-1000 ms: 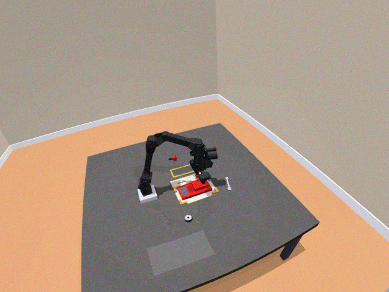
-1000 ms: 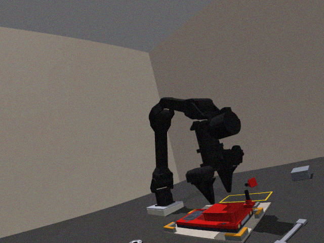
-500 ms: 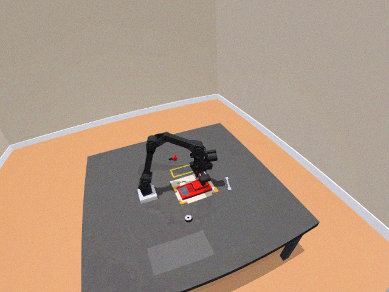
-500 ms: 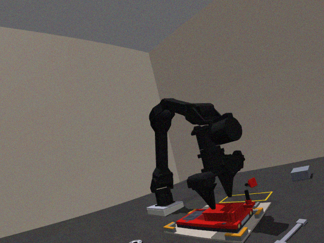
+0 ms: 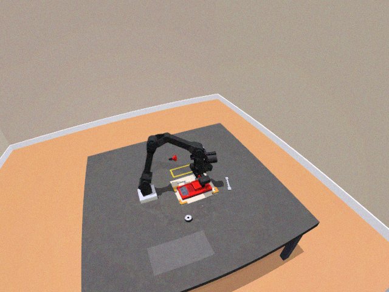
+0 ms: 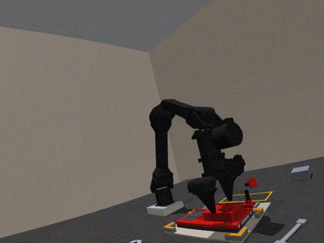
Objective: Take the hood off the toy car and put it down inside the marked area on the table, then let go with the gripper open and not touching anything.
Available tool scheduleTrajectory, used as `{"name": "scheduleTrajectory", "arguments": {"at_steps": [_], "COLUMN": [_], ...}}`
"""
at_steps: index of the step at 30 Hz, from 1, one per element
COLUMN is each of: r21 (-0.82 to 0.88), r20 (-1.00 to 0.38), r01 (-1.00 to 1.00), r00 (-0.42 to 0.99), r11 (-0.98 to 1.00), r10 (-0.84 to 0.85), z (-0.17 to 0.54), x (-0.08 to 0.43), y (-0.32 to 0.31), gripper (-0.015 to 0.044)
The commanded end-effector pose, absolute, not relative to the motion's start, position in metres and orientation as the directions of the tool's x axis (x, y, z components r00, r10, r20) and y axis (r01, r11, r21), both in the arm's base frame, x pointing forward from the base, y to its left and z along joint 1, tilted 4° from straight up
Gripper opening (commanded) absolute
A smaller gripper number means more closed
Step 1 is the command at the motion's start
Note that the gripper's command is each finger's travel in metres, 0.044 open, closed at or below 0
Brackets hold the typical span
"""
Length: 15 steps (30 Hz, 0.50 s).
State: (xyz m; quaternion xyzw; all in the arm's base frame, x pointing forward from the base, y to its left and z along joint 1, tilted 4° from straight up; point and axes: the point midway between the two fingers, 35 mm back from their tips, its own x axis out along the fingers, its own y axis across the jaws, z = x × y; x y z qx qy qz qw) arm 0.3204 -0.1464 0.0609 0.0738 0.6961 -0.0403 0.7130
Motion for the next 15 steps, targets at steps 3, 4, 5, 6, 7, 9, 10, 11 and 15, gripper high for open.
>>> {"name": "scheduleTrajectory", "arguments": {"at_steps": [3,4,5,6,7,9,10,11,15], "r21": [0.054,0.054,0.054,0.054,0.054,0.054,0.054,0.054,0.054], "r20": [-0.998,-0.998,-0.998,-0.998,-0.998,-0.998,-0.998,-0.998,-0.998], "r01": [0.163,0.163,0.163,0.163,0.163,0.163,0.163,0.163,0.163], "r00": [0.028,0.028,0.028,0.028,0.028,0.028,0.028,0.028,0.028], "r11": [0.985,0.985,0.985,0.985,0.985,0.985,0.985,0.985,0.985], "r10": [0.05,0.05,0.05,0.05,0.05,0.05,0.05,0.05,0.05], "z": [0.0574,0.0569,0.0564,0.0559,0.0554,0.0544,0.054,0.0535,0.0515], "x": [0.3203,0.3203,0.3203,0.3204,0.3204,0.3204,0.3204,0.3204,0.3205], "y": [-0.1455,-0.1455,-0.1454,-0.1454,-0.1454,-0.1453,-0.1453,-0.1453,-0.1452], "gripper": [0.044,0.044,0.044,0.044,0.044,0.044,0.044,0.044,0.044]}}
